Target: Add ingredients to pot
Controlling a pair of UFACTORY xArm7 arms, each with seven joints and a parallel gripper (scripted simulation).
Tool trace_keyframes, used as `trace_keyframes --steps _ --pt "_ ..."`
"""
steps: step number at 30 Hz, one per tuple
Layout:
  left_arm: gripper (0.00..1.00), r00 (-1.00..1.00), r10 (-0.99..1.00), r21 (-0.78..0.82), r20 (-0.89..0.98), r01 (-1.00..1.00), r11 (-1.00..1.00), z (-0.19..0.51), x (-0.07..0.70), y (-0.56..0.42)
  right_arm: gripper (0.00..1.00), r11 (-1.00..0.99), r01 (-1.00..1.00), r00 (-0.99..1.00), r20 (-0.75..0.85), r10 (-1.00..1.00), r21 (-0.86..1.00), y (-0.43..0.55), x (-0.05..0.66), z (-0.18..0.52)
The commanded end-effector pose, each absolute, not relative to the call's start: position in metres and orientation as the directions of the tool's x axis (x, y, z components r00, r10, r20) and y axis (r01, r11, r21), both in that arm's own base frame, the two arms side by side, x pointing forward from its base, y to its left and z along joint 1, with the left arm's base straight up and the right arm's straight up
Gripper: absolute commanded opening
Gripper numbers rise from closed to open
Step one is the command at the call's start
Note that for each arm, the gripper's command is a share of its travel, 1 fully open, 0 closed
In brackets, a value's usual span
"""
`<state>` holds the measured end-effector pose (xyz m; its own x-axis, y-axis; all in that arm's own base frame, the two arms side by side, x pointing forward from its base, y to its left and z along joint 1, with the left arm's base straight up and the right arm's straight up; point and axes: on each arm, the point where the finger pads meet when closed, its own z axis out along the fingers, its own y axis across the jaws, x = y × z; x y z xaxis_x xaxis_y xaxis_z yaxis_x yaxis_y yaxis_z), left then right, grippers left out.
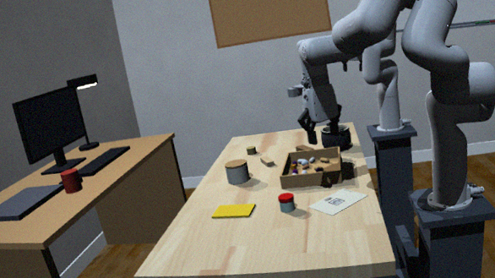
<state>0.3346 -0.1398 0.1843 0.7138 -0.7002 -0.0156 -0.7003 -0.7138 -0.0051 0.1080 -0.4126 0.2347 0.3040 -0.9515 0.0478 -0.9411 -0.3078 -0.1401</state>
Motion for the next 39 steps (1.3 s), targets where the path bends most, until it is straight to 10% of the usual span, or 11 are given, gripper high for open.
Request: trace_keyframes --steps 1,39 --pt "1.00 0.711 -0.703 -0.001 0.001 -0.703 -0.711 0.195 0.322 -0.109 1.00 -0.255 -0.960 0.253 0.038 -0.967 -0.116 -0.413 0.088 0.238" --pt "1.00 0.712 -0.703 -0.001 0.001 -0.703 -0.712 0.201 0.313 -0.080 1.00 0.002 -1.000 -0.002 0.000 -1.000 -0.001 -0.400 -0.001 0.250"
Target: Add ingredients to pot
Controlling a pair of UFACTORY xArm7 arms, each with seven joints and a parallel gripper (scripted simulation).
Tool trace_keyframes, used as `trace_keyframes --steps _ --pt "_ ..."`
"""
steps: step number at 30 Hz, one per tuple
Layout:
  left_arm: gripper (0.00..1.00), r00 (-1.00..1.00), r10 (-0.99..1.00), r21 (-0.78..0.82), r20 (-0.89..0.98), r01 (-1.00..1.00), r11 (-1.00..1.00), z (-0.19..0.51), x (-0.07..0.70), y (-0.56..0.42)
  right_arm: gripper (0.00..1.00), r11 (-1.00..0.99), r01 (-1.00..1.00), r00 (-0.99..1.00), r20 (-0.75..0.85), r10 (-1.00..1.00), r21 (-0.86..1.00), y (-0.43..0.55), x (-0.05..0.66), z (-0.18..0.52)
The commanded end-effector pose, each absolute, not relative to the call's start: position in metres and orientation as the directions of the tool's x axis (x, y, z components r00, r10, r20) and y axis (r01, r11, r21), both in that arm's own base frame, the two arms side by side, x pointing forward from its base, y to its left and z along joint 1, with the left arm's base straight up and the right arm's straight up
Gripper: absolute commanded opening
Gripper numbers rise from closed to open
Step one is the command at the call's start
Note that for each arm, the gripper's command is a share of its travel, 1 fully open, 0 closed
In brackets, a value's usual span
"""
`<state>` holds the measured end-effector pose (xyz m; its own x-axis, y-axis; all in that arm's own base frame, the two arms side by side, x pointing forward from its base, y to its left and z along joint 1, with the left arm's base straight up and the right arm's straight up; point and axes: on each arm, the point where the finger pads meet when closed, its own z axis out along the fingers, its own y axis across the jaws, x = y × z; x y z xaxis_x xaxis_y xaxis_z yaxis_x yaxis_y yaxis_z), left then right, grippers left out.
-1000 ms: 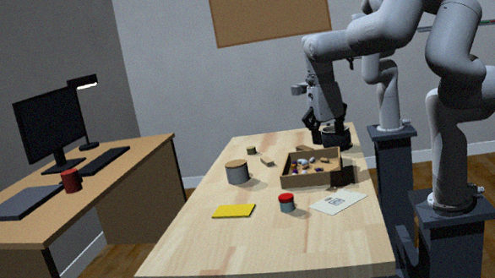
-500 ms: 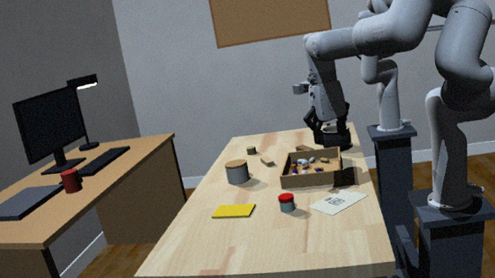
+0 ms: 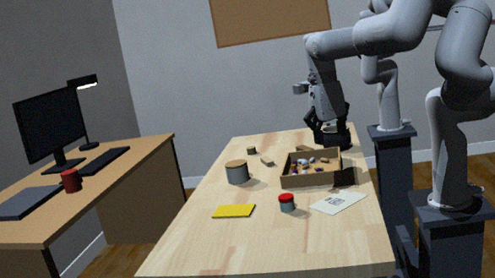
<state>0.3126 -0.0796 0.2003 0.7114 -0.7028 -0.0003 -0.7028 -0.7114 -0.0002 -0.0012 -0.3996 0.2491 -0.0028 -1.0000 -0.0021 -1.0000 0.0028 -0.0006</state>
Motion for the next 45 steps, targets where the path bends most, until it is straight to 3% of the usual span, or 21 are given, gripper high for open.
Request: trace_keyframes --steps 1,27,36,45 --pt "1.00 0.712 -0.703 -0.001 0.001 -0.703 -0.712 0.2009 0.3129 -0.0798 1.00 0.002 -1.000 -0.002 0.000 -1.000 -0.001 -0.4002 -0.0010 0.2499" --pt "1.00 0.747 -0.665 -0.001 0.001 -0.665 -0.747 0.2010 0.3131 -0.0801 1.00 0.002 -1.000 -0.002 0.000 -1.000 -0.001 -0.4002 -0.0010 0.2499" --pt "1.00 0.832 -0.554 0.000 0.001 -0.554 -0.832 0.2009 0.3137 -0.0811 1.00 0.002 -1.000 -0.002 0.000 -1.000 -0.001 -0.4002 -0.0010 0.2499" --pt "1.00 0.964 -0.267 0.000 0.001 -0.267 -0.964 0.2001 0.3156 -0.0832 1.00 0.002 -1.000 -0.002 0.000 -1.000 -0.001 -0.4002 -0.0010 0.2499"
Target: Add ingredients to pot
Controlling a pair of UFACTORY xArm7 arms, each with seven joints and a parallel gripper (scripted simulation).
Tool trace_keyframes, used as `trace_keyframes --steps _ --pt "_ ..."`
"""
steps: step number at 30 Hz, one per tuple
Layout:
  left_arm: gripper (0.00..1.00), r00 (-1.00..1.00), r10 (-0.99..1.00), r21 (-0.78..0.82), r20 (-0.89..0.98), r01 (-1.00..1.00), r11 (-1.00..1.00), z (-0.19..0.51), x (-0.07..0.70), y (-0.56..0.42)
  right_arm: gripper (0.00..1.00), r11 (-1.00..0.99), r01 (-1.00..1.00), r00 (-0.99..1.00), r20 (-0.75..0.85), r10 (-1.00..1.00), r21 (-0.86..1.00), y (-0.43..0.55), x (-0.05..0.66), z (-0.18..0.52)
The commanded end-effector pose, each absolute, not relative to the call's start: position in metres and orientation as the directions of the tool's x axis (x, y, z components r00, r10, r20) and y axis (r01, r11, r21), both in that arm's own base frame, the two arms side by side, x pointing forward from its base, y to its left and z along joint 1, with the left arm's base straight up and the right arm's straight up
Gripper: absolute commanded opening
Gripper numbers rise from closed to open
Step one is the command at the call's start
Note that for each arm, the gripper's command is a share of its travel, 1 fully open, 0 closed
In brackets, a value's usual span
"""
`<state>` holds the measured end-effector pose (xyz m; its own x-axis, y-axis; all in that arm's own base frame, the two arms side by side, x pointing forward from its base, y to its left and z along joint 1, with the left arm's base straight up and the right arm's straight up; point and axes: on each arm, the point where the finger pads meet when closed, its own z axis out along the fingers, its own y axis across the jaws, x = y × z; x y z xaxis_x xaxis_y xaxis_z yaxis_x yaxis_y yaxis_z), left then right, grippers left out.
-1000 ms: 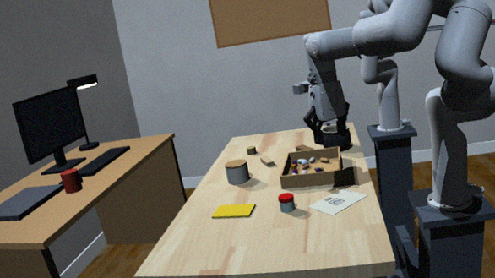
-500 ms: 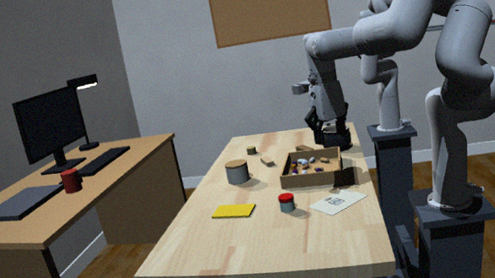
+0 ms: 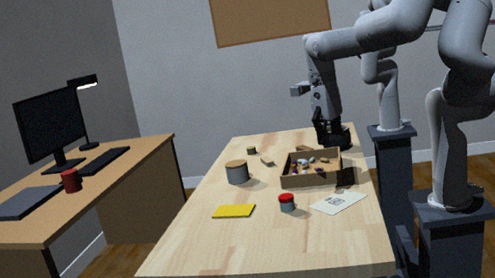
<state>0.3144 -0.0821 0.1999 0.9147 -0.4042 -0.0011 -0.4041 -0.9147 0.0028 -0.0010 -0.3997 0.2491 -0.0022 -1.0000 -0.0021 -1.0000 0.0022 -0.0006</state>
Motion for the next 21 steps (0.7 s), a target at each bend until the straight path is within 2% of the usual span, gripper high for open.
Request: trace_keyframes --steps 1,21 --pt "1.00 0.974 -0.225 0.000 0.001 -0.225 -0.974 0.200 0.316 -0.083 1.00 0.002 -1.000 -0.002 0.000 -1.000 -0.001 -0.400 -0.001 0.250" --pt "1.00 0.978 -0.209 0.000 0.002 -0.209 -0.978 0.162 0.417 -0.208 1.00 0.002 -1.000 -0.002 0.000 -1.000 -0.001 -0.400 -0.001 0.250"
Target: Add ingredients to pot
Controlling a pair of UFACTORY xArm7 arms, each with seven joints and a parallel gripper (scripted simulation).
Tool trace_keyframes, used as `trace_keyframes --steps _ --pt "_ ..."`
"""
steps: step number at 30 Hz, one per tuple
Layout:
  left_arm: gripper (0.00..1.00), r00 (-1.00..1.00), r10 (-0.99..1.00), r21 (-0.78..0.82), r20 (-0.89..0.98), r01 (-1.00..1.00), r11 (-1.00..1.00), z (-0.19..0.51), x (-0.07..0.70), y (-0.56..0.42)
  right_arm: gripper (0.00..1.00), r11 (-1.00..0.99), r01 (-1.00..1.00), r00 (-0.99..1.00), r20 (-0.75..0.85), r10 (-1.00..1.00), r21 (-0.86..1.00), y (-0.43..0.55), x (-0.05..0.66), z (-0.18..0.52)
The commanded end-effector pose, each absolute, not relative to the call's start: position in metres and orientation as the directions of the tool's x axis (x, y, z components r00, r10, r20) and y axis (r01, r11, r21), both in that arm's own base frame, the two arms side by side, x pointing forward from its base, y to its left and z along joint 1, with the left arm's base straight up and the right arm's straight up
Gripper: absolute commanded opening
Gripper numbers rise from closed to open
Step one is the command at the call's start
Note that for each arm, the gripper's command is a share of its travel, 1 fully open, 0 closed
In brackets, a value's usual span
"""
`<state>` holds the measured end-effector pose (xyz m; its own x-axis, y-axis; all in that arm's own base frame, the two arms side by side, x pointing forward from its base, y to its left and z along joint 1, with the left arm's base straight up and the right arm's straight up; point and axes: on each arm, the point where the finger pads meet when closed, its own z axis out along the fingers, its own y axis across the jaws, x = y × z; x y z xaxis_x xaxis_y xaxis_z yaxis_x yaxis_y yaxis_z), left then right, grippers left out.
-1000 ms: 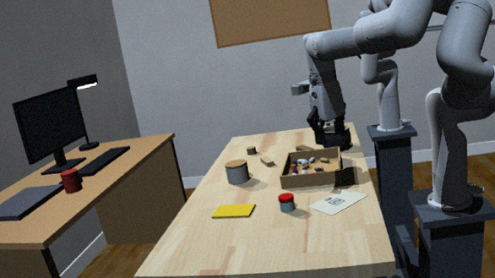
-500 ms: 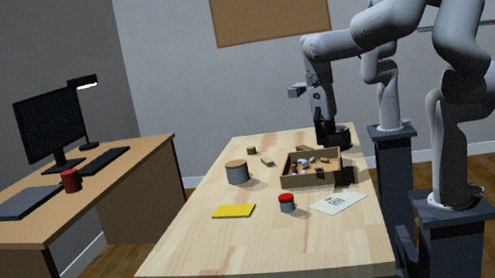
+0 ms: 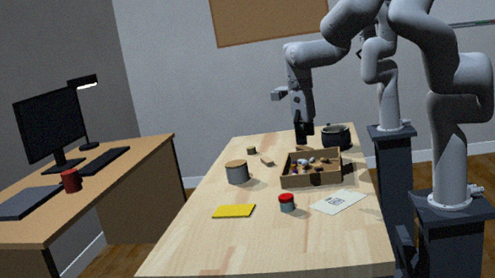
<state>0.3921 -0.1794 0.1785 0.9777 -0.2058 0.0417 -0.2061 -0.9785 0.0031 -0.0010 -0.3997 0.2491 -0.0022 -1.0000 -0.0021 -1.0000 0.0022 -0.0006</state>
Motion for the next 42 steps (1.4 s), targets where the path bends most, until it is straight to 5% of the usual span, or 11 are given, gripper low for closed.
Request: trace_keyframes --steps 1,32,33,42 --pt "1.00 0.978 -0.209 0.000 0.002 -0.209 -0.978 0.160 0.421 -0.213 1.00 0.002 -1.000 -0.002 0.000 -1.000 -0.001 -0.400 -0.001 0.250" --pt "1.00 0.978 -0.209 0.000 0.002 -0.209 -0.978 0.144 0.466 -0.269 1.00 0.002 -1.000 -0.002 0.000 -1.000 -0.001 -0.400 -0.001 0.250" --pt "0.63 0.978 -0.209 0.000 0.002 -0.209 -0.978 0.144 0.466 -0.269 1.00 0.002 -1.000 -0.002 0.000 -1.000 -0.001 -0.400 -0.001 0.250" --pt "0.63 0.978 -0.209 0.000 0.002 -0.209 -0.978 0.134 0.466 -0.269 1.00 0.002 -1.000 -0.002 0.000 -1.000 -0.001 -0.400 -0.001 0.250"
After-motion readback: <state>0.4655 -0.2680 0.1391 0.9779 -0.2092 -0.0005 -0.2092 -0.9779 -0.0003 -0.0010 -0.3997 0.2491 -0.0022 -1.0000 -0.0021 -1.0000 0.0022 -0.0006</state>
